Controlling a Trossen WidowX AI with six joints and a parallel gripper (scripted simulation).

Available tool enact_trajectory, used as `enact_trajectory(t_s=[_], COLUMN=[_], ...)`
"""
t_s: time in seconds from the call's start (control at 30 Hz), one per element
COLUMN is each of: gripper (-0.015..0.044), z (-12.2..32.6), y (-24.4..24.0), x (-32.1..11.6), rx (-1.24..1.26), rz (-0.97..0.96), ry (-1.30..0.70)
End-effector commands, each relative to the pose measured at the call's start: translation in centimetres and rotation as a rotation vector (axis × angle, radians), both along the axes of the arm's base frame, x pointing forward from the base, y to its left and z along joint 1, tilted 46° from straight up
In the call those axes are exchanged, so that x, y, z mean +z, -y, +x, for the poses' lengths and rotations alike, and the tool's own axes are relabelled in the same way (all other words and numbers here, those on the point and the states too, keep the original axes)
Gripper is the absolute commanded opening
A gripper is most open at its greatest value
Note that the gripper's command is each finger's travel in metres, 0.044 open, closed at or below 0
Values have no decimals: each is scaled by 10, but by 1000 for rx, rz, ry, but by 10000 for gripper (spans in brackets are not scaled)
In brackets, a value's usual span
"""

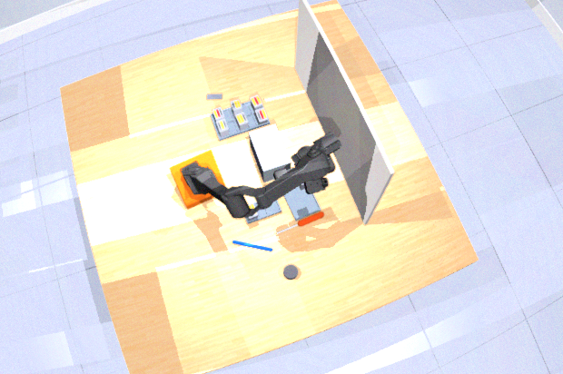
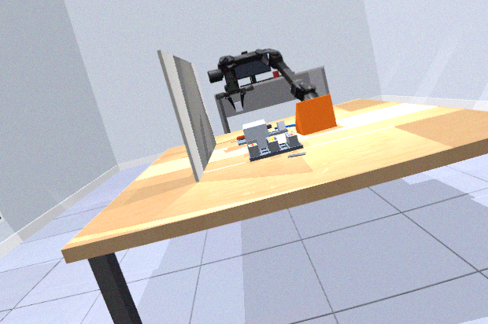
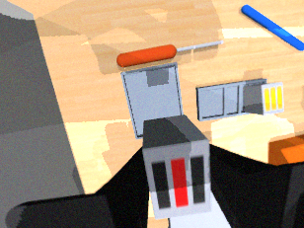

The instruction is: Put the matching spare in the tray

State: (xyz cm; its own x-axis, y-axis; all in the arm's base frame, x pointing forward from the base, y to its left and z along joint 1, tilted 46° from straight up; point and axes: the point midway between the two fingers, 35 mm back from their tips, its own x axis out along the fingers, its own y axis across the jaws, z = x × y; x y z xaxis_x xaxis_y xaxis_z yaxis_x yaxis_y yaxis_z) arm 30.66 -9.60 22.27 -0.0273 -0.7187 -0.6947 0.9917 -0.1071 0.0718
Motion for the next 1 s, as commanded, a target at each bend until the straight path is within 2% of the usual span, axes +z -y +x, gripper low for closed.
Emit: enact_trajectory(t_s=[0.0,0.97], gripper=[0,0], z=[2,6], y=[2,19], x=[-1,-19], rx=[4,3], rz=[-2,4], ry=[0,1])
